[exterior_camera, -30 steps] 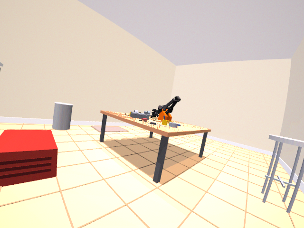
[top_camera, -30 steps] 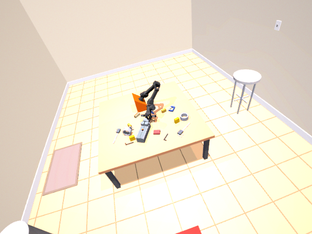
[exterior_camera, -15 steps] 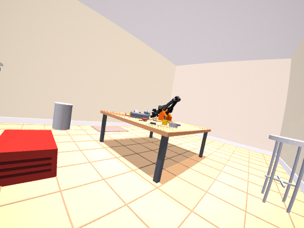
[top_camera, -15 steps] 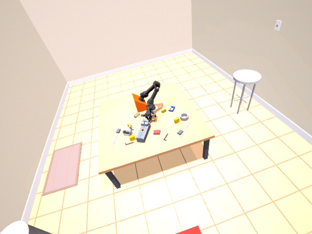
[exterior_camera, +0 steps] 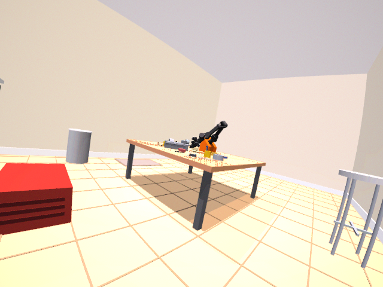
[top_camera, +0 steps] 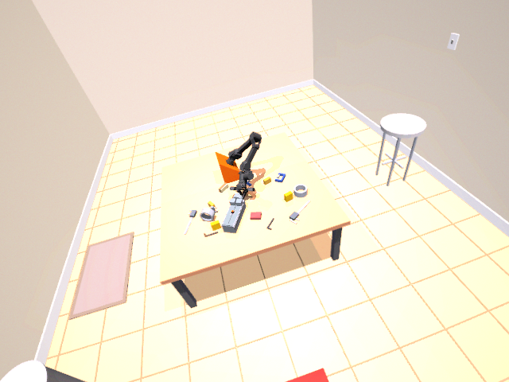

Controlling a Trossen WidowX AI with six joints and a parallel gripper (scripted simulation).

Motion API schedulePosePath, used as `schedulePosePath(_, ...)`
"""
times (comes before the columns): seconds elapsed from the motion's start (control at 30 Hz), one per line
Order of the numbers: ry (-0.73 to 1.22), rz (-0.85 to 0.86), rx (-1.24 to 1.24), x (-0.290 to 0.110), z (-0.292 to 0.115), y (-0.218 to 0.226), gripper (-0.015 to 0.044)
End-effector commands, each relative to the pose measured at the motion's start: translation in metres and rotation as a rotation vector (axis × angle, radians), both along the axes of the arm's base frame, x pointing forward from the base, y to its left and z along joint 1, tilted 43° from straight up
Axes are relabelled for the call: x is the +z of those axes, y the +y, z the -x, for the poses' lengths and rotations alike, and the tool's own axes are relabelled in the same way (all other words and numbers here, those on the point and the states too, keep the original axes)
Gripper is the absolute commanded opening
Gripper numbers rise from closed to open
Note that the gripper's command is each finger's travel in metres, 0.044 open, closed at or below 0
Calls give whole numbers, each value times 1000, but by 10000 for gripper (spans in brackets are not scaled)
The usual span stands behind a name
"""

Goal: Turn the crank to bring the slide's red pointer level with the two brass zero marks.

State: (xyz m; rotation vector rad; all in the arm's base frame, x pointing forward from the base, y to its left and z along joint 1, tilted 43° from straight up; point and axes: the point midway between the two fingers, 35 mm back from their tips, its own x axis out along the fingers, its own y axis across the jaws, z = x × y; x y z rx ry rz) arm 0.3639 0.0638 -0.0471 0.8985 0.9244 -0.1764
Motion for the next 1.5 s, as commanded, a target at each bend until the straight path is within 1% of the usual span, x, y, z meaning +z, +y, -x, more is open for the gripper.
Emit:
schedulePosePath(0.0,5,5,-2,-1,1,-1,0)
schedulePosePath(1.47,5,5,-2,-1,1,-1,0)
